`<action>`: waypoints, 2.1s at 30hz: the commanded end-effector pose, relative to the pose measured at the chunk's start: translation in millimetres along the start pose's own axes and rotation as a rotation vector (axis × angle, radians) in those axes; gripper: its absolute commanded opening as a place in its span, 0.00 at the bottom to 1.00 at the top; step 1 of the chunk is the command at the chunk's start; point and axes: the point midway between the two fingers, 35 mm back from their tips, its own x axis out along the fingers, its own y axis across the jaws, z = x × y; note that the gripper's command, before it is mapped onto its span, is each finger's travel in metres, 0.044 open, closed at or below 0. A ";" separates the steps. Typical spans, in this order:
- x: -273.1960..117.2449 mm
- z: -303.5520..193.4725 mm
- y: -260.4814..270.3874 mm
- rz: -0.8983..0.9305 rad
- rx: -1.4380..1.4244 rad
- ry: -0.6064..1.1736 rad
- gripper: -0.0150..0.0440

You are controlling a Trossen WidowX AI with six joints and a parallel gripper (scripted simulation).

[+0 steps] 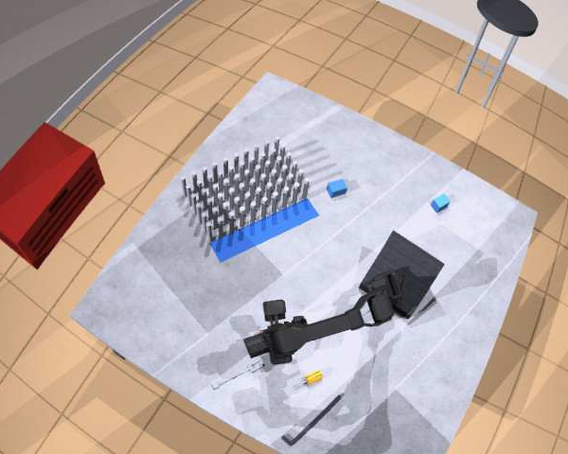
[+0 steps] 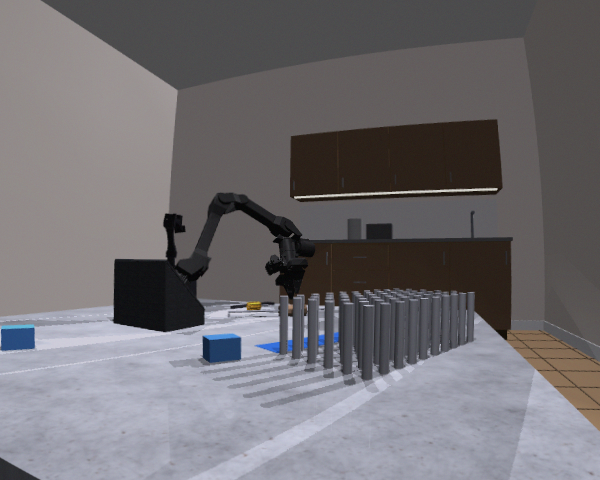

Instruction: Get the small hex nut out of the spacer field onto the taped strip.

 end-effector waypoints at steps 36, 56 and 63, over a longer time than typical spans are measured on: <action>44.4 4.5 -18.9 0.002 0.001 -0.012 0.48; -13.5 -4.7 22.5 0.023 0.129 0.001 0.25; -13.5 -5.8 24.6 0.017 0.319 0.019 0.25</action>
